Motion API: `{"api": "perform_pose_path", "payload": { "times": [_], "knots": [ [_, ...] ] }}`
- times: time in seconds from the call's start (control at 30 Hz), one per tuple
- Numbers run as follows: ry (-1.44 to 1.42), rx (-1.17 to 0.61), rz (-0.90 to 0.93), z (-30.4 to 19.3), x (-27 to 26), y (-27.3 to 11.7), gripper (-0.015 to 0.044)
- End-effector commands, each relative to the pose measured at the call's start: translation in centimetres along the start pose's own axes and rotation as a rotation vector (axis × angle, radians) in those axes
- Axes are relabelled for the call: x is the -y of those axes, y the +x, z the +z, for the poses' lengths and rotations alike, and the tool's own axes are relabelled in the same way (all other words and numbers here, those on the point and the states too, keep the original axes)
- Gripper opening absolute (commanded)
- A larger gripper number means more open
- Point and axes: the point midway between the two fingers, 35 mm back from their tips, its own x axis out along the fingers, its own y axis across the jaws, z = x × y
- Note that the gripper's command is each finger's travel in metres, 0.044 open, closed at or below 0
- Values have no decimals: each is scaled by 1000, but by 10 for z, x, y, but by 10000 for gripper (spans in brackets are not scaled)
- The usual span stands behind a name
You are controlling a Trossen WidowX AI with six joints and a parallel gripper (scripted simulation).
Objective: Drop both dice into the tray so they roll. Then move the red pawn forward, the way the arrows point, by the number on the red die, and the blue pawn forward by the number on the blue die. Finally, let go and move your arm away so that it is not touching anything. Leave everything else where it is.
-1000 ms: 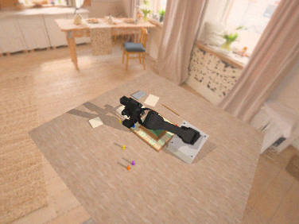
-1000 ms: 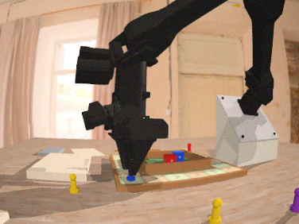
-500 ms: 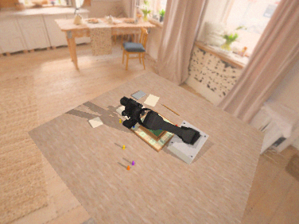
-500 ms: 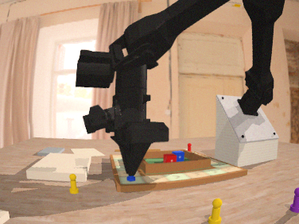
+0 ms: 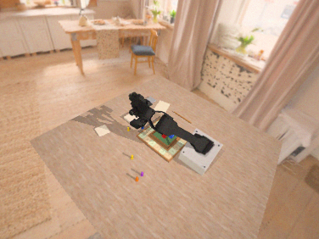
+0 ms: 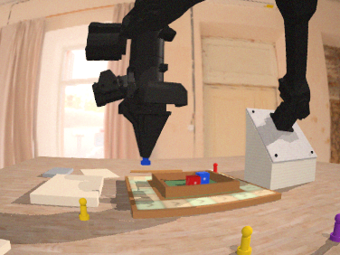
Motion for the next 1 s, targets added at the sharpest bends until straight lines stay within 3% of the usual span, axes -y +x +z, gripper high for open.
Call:
{"api": "perform_pose_path", "payload": {
  "times": [0.0,0.23,0.97],
  "knots": [
    [-12,2,-2,-1,-6,-29,0],
    [-12,2,1,-4,-10,-55,0],
    [-3,-2,-7,-60,-22,-29,0]
  ]
}}
